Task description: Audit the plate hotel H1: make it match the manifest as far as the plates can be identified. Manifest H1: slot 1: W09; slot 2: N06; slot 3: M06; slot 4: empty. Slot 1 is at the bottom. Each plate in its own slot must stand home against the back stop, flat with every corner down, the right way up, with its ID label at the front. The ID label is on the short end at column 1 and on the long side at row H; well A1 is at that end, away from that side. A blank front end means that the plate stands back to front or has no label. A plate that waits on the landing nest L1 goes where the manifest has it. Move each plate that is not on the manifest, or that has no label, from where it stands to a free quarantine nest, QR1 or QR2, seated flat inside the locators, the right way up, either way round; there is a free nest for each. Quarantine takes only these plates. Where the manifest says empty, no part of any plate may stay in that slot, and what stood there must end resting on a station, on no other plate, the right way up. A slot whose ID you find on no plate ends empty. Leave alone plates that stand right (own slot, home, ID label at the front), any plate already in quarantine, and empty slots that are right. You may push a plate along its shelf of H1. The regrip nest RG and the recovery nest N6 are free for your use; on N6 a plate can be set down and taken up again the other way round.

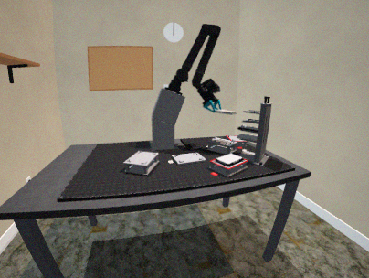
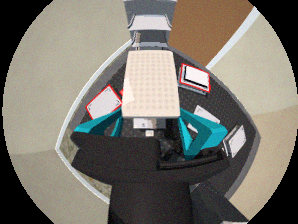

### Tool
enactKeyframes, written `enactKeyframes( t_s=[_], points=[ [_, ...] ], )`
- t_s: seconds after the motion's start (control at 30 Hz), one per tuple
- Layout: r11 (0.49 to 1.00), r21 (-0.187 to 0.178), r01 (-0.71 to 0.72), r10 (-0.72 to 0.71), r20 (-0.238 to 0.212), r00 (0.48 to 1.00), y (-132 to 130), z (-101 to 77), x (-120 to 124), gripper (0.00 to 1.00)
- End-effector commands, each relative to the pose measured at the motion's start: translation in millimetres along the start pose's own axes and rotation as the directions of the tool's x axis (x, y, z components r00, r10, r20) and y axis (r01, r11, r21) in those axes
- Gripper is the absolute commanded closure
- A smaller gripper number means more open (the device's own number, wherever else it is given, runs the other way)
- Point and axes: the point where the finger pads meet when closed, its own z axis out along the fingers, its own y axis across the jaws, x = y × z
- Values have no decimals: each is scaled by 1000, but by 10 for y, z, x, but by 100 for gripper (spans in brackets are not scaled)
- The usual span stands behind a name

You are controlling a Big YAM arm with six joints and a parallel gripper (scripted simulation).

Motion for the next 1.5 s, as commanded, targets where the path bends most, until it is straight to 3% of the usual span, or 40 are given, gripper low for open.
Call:
enactKeyframes(
  t_s=[0.0, 1.47],
  points=[
    [1000, -16, -16, 16, 24, 1000, 64, 32, -50, 14],
    [1000, -17, -14, 15, 22, 1000, 64, 163, 100, 14]
  ],
)
